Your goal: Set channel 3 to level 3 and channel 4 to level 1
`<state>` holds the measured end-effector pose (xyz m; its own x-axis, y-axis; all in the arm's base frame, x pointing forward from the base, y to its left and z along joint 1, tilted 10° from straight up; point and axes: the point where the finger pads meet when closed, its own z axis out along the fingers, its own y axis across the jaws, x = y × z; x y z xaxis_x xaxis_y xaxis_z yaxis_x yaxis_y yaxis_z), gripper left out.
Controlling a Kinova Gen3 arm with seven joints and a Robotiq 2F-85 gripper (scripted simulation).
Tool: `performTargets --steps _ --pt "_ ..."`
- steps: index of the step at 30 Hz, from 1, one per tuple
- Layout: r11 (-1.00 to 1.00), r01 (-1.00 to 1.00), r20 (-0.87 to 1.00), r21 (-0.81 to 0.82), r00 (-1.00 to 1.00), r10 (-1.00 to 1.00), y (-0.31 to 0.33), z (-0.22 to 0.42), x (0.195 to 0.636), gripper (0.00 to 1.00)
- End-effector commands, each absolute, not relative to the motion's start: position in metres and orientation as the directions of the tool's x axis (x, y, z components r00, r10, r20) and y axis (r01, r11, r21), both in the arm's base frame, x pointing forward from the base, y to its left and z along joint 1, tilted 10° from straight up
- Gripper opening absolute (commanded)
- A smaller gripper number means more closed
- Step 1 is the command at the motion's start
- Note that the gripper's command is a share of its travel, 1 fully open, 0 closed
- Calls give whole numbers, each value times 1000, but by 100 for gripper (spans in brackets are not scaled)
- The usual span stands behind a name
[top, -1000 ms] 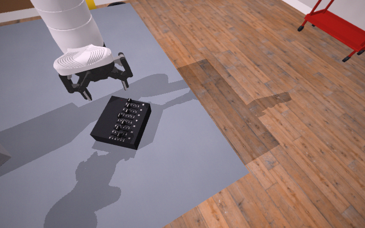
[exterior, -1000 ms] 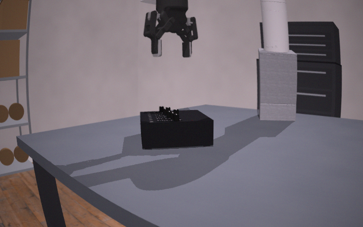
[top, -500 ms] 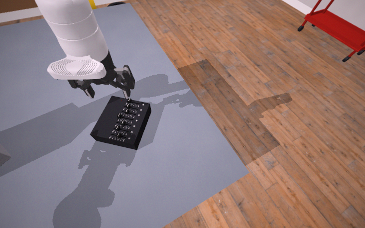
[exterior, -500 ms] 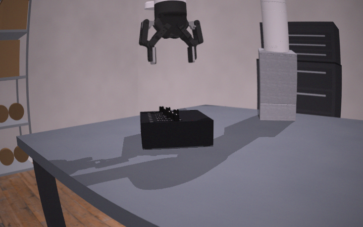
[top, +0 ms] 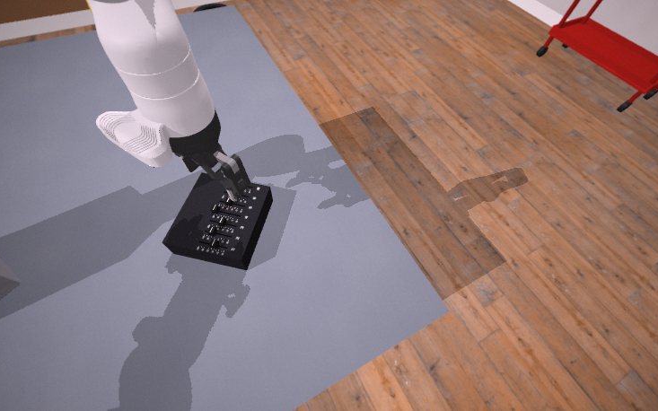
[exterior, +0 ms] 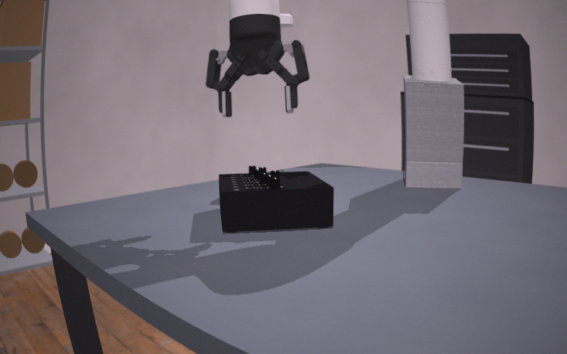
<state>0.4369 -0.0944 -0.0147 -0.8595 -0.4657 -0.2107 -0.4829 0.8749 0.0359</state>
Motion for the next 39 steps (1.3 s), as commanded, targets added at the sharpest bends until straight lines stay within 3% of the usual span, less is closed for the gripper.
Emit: performTargets --steps 1,10,20,39 --pt "940 -337 -210 53 -924 -320 -93 -21 447 100" --pt "995 12 -215 96 -976 32 -107 -30 465 100" --pt "904 402 -230 146 -875 426 -130 -35 489 100" --pt "760 622 -247 190 -719 650 -150 -36 506 100"
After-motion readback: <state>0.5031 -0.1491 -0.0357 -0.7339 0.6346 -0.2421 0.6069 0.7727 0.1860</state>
